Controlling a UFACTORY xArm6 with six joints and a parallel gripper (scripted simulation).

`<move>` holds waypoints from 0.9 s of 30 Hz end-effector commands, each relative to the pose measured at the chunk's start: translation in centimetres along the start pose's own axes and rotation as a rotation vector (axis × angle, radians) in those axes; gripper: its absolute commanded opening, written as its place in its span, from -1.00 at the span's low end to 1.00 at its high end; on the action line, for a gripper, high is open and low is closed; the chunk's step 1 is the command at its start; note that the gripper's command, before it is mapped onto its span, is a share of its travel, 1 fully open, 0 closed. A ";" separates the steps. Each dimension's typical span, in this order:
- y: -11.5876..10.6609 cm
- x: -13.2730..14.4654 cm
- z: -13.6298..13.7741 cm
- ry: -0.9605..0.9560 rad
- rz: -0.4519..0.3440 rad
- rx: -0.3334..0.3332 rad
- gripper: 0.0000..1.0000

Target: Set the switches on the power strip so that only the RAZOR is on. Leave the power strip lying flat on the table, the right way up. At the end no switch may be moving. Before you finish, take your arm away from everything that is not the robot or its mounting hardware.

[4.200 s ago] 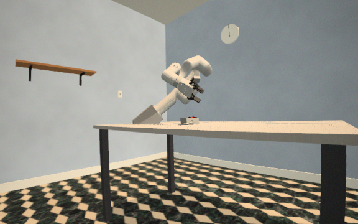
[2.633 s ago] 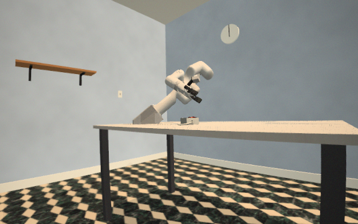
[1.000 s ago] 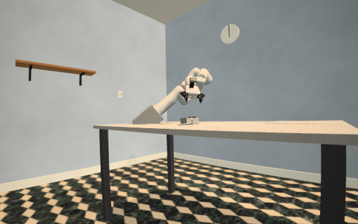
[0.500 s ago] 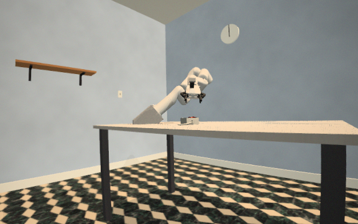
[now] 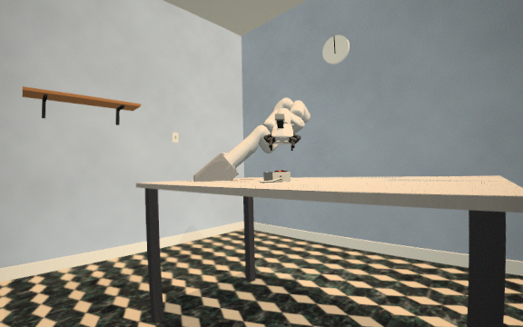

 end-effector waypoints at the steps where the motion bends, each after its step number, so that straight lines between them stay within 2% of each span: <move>1: -0.1 -0.1 0.0 0.022 -0.022 0.021 1.00; 27: -0.1 -0.1 -0.1 0.141 -0.073 0.101 1.00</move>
Point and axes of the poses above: the point where the finger pads meet when closed, its own y axis out along the fingers, its own z axis across the jaws, x = y × z, the point moved 3 cm from there along -y, back along the fingers, and after that the axes turned 4 degrees about -y, right-handed, at the moved point
